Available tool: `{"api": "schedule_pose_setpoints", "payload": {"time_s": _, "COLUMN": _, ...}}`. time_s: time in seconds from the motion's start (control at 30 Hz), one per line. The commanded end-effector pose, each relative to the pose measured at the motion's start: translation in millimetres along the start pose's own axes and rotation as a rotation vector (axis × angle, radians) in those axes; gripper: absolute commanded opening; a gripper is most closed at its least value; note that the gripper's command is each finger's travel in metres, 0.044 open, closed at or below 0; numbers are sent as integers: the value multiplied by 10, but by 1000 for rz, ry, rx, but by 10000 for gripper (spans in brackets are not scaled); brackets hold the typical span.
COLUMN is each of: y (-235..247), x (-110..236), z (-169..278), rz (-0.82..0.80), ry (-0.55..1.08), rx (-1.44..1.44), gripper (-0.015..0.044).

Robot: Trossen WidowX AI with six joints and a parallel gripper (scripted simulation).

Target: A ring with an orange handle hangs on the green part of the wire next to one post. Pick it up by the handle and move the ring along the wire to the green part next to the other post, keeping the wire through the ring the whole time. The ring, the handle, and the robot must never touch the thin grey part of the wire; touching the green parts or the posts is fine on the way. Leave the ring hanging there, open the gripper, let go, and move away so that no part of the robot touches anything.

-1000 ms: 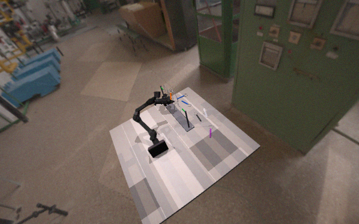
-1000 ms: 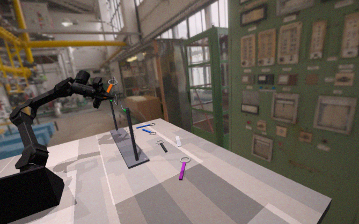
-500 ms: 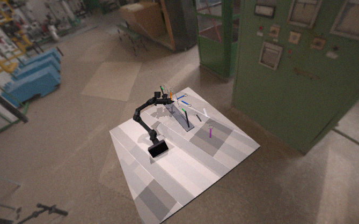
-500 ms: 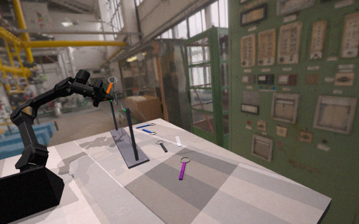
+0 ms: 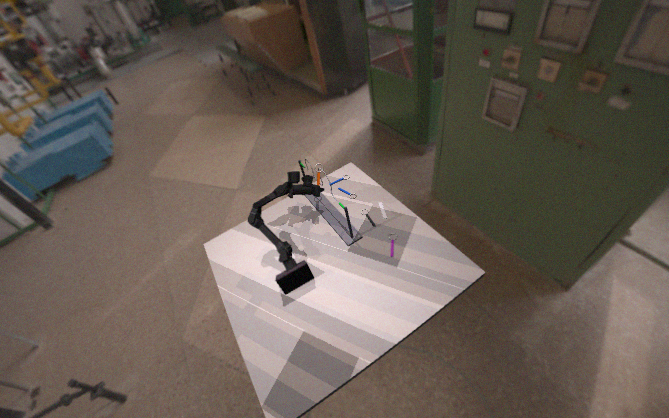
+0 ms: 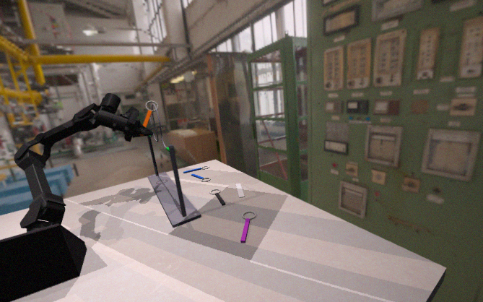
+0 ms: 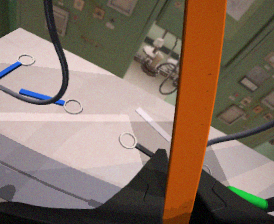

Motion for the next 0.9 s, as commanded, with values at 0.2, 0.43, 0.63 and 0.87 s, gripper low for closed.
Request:
{"api": "schedule_pose_setpoints", "payload": {"time_s": 0.2, "y": -2, "x": -19, "z": 29, "rz": -58, "ry": -21, "rx": -123, "gripper": -150}}
{"api": "schedule_pose_setpoints", "payload": {"time_s": 0.43, "y": 9, "x": -23, "z": 32, "rz": -103, "ry": -42, "rx": -208, "gripper": -150}}
{"api": "schedule_pose_setpoints", "payload": {"time_s": 0.63, "y": 20, "x": -26, "z": 33, "rz": -140, "ry": -59, "rx": -282, "gripper": -150}}
{"api": "schedule_pose_setpoints", "payload": {"time_s": 0.87, "y": 32, "x": -30, "z": 34, "rz": -184, "ry": -79, "rx": -367, "gripper": -150}}
Point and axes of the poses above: the point midway between the two fingers, 35 mm back from their tips, its own x axis back along the fingers, its own y axis across the jaws, z = x × y, the point moved 6 cm from there along x, back along the fingers, and after that the axes turned 11 degrees about x, right-handed, at the moved point
